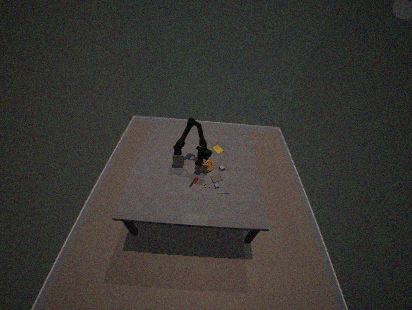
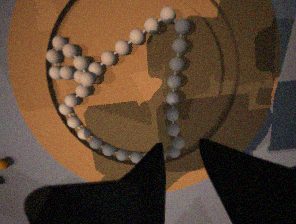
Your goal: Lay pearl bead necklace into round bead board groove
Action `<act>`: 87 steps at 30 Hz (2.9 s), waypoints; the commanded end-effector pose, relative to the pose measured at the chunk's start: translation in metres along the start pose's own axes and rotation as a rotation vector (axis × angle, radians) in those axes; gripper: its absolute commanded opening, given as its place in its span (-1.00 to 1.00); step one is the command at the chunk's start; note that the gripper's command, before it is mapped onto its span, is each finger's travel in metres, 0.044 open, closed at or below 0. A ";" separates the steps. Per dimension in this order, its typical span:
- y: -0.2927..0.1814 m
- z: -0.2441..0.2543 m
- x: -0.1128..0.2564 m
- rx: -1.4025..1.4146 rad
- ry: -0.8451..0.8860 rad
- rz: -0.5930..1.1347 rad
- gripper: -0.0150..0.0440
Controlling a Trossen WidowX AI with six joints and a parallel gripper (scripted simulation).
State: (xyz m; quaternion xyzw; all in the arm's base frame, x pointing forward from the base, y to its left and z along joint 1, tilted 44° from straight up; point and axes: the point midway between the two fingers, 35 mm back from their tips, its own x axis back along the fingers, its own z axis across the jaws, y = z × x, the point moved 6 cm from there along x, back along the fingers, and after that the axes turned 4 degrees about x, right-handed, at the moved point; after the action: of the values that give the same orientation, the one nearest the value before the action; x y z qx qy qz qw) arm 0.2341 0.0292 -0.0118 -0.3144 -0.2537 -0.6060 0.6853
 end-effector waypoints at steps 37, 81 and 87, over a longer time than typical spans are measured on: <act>-0.003 0.000 -0.019 -0.008 0.005 0.010 -0.49; -0.010 -0.007 -0.019 -0.008 0.008 0.007 0.04; -0.010 -0.007 -0.019 -0.008 0.008 0.007 0.58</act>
State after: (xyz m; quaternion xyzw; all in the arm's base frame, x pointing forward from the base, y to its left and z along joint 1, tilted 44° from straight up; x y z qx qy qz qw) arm 0.2215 0.0355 -0.0294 -0.3156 -0.2476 -0.6061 0.6868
